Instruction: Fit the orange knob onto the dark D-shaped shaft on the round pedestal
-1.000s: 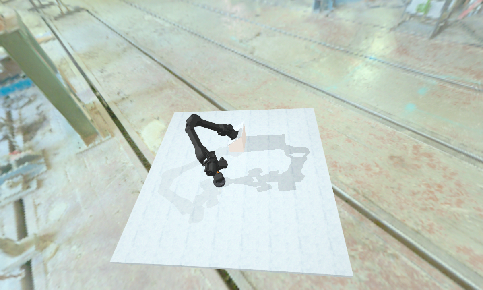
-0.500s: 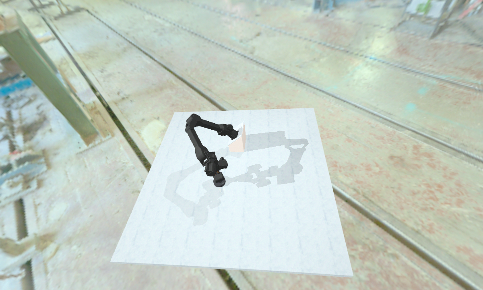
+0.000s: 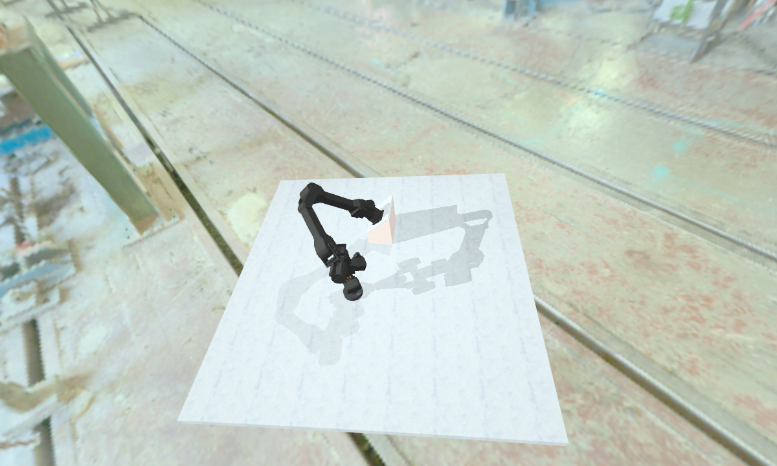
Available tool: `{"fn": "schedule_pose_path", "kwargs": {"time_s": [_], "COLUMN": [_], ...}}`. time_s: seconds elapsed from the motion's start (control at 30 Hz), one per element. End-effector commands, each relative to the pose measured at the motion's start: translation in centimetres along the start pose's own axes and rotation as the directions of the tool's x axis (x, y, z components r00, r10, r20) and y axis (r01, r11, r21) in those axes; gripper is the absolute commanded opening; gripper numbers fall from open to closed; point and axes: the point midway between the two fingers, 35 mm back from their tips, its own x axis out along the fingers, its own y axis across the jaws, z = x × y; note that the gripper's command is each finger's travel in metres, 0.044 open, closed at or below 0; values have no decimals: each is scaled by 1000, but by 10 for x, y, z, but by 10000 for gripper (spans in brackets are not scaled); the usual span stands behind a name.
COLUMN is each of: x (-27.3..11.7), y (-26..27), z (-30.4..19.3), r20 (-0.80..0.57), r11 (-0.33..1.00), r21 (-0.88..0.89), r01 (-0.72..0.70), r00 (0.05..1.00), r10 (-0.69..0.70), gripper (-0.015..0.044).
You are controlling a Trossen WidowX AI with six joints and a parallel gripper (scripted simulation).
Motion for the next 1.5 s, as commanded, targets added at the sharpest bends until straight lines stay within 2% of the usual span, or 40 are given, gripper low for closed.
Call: {"fn": "schedule_pose_path", "kwargs": {"time_s": [0.0,0.43,0.6,0.93,1.07,1.47], "x": [1,1,1,-7,-6,-1], "y": [0,0,0,-1,-2,0], "z": [0,0,0,1,0,1], "r20": [1,1,1,2,2,1], "r11": [1000,999,1000,1000,999,999], "r21": [14,49,-21,12,-41,-41], "r01": [1,1,1,2,2,1], "r00": [1000,1000,1000,1000,1000,1000], "r10": [-1,-1,-1,-2,-2,-1], "gripper": [0,0,0,0,0,0]}}
